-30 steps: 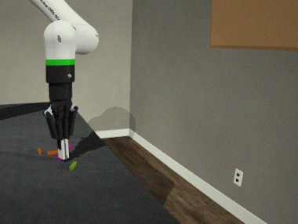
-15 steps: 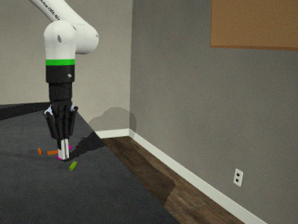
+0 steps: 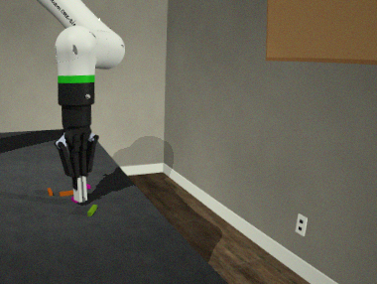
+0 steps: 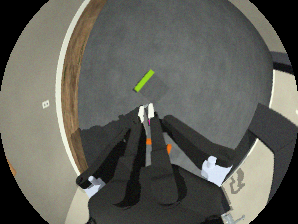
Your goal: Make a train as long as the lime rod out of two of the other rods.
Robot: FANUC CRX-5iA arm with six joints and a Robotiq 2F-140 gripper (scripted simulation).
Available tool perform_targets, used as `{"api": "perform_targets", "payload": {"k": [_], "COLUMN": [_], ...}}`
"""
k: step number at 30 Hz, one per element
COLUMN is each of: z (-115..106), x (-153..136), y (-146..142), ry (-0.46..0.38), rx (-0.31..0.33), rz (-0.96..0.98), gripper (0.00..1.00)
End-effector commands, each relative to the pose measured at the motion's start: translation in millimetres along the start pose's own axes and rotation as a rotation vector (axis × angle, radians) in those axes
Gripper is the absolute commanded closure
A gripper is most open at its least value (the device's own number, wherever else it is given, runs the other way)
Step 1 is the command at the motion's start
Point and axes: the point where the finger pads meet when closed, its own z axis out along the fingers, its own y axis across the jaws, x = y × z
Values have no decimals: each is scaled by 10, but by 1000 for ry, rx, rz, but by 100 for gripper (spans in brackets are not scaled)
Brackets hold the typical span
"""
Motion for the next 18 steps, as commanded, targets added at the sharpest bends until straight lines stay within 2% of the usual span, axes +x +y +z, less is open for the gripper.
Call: {"api": "perform_targets", "payload": {"k": [1, 18], "z": [10, 110], "x": [3, 3], "y": [-1, 0], "ry": [0, 0], "rx": [0, 0], "rz": [0, 0], "gripper": [97, 97]}}
